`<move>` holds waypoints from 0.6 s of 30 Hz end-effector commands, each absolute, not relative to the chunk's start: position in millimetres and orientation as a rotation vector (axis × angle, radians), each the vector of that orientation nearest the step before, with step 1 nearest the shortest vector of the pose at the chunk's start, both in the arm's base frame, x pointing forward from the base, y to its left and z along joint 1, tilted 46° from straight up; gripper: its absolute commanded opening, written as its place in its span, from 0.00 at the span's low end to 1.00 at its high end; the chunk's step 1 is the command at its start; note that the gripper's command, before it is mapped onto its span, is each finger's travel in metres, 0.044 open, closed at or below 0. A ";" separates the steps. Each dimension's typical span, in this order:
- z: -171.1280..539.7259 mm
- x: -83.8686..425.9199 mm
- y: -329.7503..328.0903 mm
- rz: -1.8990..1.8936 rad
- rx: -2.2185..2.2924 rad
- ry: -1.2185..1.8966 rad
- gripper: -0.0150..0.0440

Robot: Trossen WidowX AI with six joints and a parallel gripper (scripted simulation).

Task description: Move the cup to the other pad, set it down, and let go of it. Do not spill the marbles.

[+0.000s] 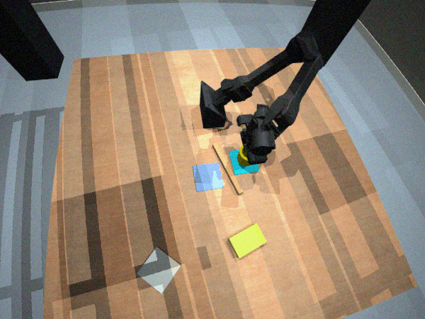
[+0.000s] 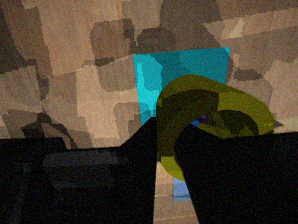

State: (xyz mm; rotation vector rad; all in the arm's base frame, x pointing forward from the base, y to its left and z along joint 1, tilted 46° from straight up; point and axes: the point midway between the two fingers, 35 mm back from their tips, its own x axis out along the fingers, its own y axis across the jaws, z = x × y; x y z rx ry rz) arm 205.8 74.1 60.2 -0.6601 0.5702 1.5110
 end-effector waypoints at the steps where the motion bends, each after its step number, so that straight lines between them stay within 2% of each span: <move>1: 57.1 204.3 77.8 1.511 -0.653 0.571 0.25; 18: 52.0 204.5 84.4 1.512 -0.658 0.568 0.25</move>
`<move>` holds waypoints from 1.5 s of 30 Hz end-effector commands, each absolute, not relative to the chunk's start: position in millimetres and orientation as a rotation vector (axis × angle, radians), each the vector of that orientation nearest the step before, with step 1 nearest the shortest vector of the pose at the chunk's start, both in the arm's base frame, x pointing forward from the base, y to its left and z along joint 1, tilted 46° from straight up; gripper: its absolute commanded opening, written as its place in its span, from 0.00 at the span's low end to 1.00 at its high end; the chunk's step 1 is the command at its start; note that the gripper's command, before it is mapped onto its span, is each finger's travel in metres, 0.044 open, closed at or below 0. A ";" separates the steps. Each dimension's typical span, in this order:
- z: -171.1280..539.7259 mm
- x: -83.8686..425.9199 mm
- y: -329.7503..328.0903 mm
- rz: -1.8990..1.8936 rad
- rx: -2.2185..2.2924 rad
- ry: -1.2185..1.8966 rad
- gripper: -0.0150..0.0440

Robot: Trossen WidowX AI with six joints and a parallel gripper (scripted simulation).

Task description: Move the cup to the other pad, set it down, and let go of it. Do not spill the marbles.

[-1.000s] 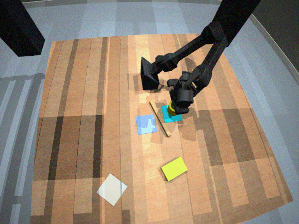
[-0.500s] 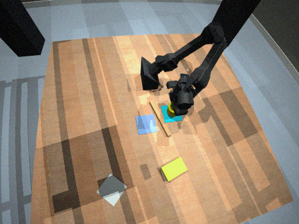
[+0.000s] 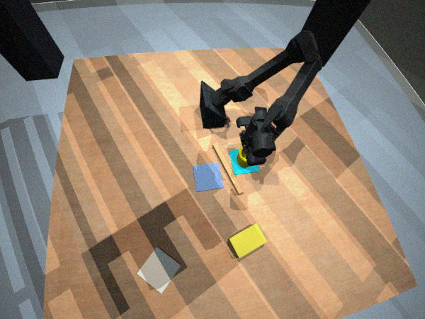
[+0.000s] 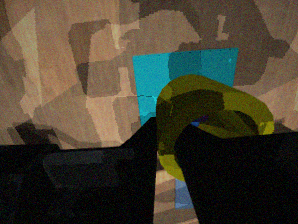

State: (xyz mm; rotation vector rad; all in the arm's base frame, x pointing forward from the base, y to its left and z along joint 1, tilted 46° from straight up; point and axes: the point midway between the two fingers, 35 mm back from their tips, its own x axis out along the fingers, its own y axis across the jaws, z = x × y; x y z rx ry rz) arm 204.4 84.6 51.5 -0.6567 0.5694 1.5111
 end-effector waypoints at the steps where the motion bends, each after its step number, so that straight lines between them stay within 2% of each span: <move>1: 52.0 204.5 84.4 1.512 -0.658 0.568 0.25; 6: 52.0 204.5 84.4 1.512 -0.658 0.568 0.25; 12: 52.0 204.5 84.4 1.512 -0.658 0.568 0.50; 45: 72.1 205.3 61.2 1.511 -0.657 0.573 0.50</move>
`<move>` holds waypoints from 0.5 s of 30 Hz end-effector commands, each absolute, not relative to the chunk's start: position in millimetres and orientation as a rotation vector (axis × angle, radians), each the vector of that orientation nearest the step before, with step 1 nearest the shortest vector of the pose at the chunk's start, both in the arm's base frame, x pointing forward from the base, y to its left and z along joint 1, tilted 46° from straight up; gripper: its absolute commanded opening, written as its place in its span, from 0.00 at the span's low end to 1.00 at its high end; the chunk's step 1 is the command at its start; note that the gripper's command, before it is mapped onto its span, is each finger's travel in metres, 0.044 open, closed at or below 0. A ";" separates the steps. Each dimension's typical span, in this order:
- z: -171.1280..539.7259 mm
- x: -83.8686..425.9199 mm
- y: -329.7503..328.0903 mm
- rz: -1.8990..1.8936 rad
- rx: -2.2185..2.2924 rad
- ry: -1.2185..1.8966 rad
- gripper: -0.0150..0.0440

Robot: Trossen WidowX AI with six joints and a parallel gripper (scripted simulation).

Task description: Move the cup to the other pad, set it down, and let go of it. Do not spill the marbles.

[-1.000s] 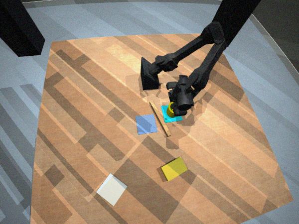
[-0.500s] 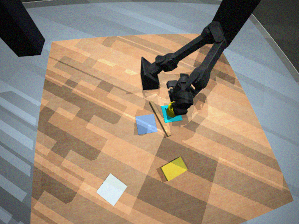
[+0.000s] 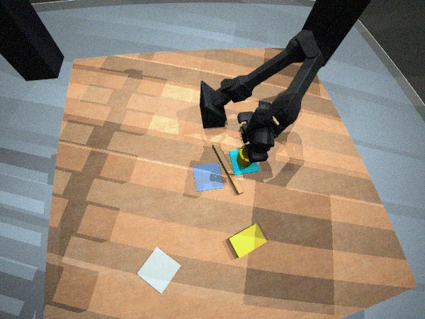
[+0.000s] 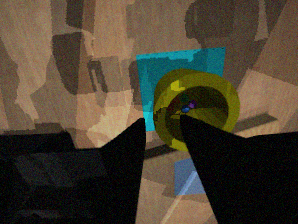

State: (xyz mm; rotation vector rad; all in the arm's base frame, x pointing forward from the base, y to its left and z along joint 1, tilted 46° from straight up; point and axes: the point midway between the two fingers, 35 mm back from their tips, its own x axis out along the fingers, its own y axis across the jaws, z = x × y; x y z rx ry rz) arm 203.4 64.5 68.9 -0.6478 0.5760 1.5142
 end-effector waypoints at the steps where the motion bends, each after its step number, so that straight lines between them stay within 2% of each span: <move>1: 72.9 205.2 60.4 1.511 -0.657 0.573 0.50; 15: 83.2 203.2 49.4 1.512 -0.653 0.572 0.50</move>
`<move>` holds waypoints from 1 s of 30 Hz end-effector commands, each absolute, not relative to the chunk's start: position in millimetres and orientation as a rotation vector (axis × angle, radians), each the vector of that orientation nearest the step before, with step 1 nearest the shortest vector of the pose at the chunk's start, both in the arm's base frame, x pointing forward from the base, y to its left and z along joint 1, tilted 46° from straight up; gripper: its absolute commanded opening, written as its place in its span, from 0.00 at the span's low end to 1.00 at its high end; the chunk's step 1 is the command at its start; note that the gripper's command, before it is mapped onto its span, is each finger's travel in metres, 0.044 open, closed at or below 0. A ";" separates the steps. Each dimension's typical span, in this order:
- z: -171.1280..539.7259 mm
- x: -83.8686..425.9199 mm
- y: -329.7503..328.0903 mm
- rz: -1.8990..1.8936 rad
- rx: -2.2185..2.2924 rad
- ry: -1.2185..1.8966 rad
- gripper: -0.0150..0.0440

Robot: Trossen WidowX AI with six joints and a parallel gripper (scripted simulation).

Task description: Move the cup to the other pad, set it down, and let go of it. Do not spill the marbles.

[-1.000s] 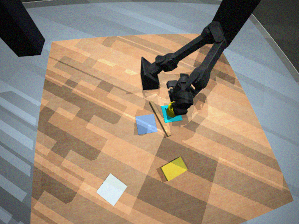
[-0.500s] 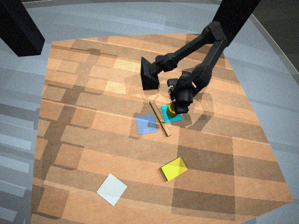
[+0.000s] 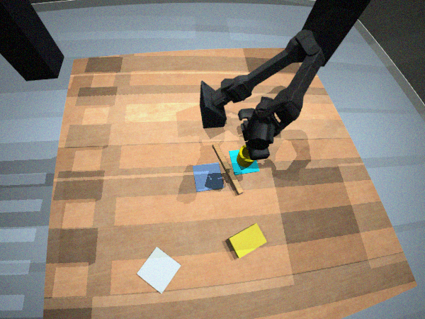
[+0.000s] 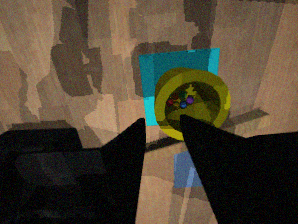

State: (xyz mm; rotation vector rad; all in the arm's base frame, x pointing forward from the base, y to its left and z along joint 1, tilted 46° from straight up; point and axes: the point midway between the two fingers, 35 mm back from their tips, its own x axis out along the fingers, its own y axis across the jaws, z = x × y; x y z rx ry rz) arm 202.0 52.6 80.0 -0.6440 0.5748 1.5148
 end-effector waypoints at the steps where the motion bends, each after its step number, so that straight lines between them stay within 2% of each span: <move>1: 83.9 202.8 48.7 1.512 -0.653 0.571 0.50; 4: 85.4 201.5 47.2 1.512 -0.652 0.571 0.50; 15: 84.9 201.4 47.2 1.514 -0.644 0.575 0.99; 30: 120.6 202.5 9.9 1.512 -0.652 0.575 1.00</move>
